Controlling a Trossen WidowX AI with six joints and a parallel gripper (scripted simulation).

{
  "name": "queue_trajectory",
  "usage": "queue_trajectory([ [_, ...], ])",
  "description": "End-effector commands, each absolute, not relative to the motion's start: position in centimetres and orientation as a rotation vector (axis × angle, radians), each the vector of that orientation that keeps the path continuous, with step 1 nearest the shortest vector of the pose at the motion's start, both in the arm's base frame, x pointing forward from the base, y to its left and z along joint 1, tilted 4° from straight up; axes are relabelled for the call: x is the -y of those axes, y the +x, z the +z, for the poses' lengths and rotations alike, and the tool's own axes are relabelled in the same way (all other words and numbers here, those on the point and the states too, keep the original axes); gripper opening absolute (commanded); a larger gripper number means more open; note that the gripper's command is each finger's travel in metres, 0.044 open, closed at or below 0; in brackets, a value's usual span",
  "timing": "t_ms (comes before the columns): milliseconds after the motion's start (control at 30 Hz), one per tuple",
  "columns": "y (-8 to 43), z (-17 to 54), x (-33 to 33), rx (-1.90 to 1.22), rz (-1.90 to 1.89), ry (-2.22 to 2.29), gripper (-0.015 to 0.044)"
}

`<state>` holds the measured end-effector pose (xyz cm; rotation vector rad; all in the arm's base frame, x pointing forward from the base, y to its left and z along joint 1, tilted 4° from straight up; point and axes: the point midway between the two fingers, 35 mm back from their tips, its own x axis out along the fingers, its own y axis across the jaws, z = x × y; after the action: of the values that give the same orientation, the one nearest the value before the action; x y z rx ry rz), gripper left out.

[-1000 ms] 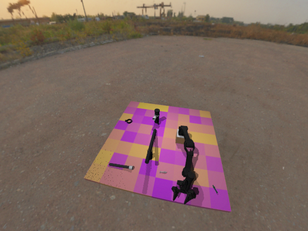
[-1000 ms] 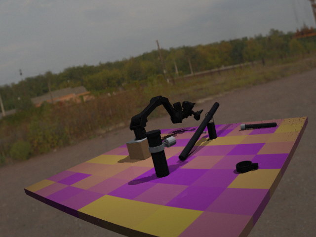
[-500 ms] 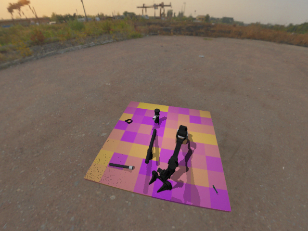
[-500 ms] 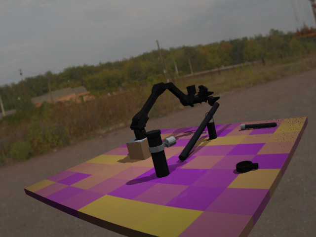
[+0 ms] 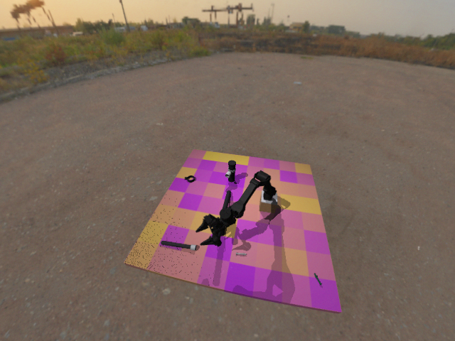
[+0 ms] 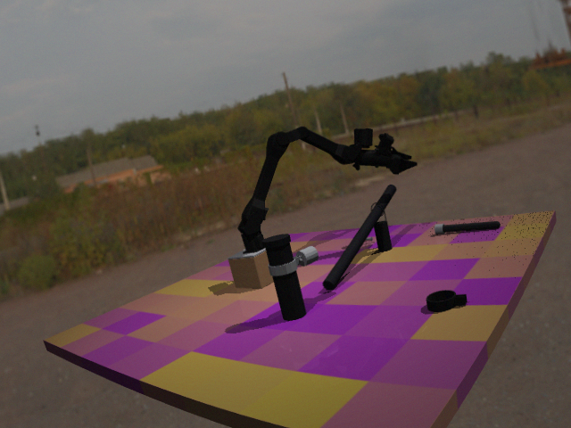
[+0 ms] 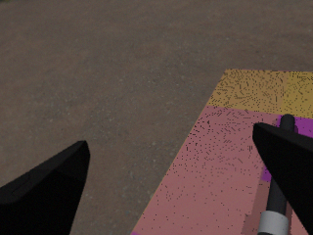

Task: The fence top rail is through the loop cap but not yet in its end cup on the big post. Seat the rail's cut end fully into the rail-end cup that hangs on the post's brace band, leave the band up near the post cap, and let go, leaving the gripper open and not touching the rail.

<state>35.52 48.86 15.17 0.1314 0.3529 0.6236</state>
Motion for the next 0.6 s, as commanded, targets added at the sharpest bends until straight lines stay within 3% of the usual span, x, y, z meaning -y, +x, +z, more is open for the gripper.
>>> queue_trajectory([
  [0,38.9,16.3,-42.6,-0.414,0.537,0.058,0.044],
  [300,42.3,16.9,-28.8,-0.577,0.357,-0.048,0.044],
  [567,40.7,16.7,-16.2,-0.76,0.203,-0.092,0.044],
])
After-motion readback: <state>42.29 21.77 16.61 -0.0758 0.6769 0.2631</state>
